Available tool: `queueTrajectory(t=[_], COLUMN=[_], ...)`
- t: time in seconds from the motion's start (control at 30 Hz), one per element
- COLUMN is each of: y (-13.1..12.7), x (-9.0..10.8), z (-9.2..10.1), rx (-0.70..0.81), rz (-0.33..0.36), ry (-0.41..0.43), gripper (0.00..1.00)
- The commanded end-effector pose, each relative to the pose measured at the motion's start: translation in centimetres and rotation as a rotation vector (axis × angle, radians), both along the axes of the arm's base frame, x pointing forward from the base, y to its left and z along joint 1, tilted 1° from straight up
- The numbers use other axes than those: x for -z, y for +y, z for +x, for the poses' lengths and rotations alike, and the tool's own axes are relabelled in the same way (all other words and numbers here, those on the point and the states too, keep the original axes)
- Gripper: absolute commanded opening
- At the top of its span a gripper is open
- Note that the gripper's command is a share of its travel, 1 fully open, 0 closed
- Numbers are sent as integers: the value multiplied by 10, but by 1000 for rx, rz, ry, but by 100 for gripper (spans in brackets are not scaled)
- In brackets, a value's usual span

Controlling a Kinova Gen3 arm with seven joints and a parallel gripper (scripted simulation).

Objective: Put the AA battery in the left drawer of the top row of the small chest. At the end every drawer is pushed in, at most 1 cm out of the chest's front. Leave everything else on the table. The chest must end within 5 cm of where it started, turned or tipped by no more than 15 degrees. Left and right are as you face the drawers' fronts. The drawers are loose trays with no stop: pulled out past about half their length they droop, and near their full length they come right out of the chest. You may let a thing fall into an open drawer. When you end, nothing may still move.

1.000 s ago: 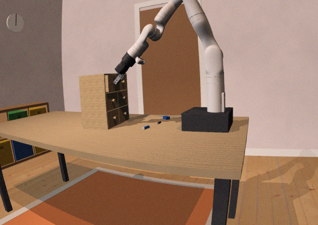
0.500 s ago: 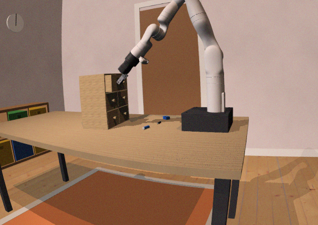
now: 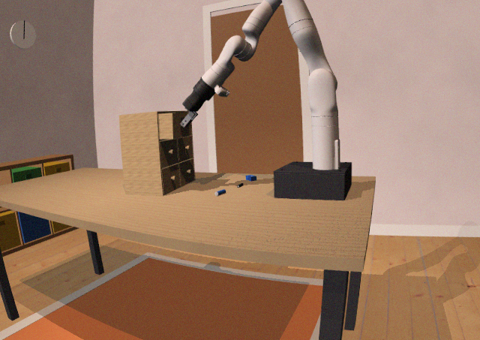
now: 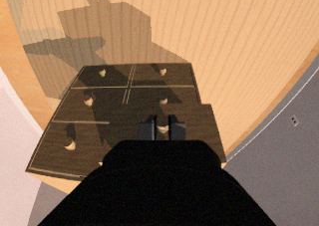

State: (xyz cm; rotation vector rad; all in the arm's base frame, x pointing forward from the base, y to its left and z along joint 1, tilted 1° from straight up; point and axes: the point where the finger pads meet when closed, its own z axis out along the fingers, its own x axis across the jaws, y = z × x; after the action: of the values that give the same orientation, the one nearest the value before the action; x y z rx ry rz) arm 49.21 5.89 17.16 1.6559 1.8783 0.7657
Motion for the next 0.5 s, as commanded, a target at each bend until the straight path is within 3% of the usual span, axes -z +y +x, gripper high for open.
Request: queueTrajectory(t=[0.0, 0.47], y=[-1, -3], x=[-2, -2], z=[-2, -10], rx=[1, 2], rz=[0, -1], ry=[-6, -4], gripper=[37, 37])
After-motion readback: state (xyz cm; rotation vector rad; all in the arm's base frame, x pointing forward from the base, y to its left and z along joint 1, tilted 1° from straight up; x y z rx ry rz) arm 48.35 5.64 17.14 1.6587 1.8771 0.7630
